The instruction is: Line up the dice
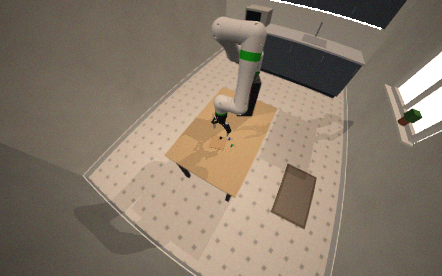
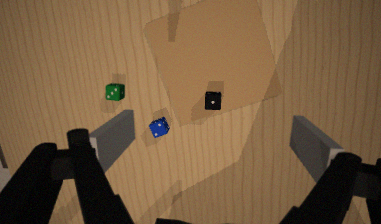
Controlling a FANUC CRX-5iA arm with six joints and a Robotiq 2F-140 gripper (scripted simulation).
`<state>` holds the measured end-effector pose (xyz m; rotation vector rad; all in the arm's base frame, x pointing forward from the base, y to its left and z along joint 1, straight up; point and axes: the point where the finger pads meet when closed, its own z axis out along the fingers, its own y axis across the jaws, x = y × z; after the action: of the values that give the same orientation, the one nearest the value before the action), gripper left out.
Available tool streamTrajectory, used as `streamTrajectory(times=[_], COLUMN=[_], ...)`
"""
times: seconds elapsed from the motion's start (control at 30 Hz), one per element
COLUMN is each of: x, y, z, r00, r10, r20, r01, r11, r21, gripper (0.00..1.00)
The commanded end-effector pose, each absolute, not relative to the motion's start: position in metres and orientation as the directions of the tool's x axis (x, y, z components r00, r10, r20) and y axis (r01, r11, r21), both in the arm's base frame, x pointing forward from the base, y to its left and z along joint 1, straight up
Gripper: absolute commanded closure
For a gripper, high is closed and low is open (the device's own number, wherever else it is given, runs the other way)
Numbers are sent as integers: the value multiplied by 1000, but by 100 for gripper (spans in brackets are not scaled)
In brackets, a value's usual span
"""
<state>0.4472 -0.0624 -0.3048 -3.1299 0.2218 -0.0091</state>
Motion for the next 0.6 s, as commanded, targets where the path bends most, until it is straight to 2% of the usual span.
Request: streamTrajectory(times=[0.0, 0.33, 0.57], x=[447, 447, 443], y=[-62, -61, -48], z=[-305, -305, -308], r00=[990, 994, 979], r10=[-141, -110, 202], r20=[6, 6, 7], r01=[-141, -110, 202], r11=[-990, -994, -979], r21=[-4, -4, -1], gripper=[0, 0, 0])
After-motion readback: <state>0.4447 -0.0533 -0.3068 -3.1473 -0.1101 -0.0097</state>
